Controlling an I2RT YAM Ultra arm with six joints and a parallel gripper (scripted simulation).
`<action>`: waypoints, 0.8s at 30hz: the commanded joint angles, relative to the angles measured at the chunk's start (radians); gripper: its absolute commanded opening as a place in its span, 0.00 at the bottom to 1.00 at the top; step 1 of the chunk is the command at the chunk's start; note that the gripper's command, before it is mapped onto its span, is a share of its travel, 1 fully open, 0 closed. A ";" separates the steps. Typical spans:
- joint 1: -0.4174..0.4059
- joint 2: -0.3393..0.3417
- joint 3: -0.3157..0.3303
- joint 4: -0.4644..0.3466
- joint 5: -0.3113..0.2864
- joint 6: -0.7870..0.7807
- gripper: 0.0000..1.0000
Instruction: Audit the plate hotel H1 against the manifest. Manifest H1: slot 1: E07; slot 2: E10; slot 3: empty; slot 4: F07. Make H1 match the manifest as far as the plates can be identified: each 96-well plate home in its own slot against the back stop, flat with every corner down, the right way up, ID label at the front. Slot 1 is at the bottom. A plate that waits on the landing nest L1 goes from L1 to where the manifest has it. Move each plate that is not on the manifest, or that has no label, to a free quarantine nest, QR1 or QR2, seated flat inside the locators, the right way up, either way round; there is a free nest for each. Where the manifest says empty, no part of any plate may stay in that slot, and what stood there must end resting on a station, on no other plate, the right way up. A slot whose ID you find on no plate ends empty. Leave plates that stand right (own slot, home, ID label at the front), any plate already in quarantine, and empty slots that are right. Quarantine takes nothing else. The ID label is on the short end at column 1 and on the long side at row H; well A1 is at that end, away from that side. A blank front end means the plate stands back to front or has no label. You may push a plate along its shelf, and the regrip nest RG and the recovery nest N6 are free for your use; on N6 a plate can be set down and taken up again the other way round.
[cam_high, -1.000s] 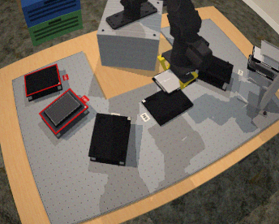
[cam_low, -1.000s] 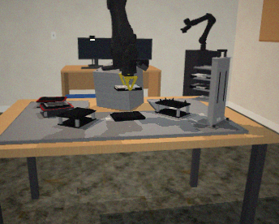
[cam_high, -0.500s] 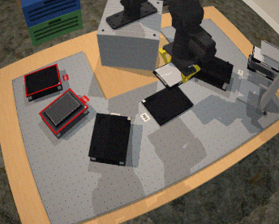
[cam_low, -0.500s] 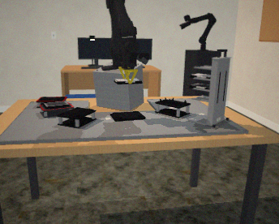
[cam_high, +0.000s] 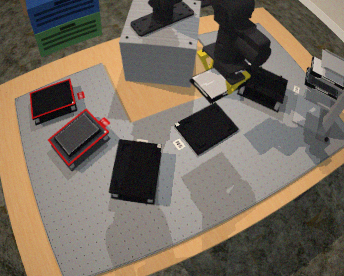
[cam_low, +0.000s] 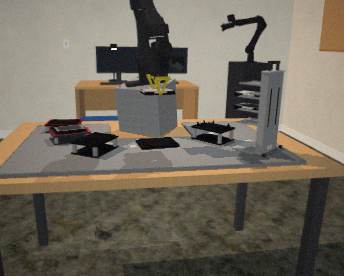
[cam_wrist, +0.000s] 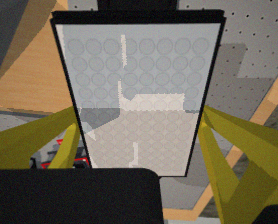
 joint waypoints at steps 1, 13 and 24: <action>0.015 -0.048 0.048 -0.065 -0.003 0.013 0.86; 0.086 0.007 0.083 -0.088 0.009 0.184 0.86; 0.204 0.067 0.140 -0.097 0.025 0.461 0.86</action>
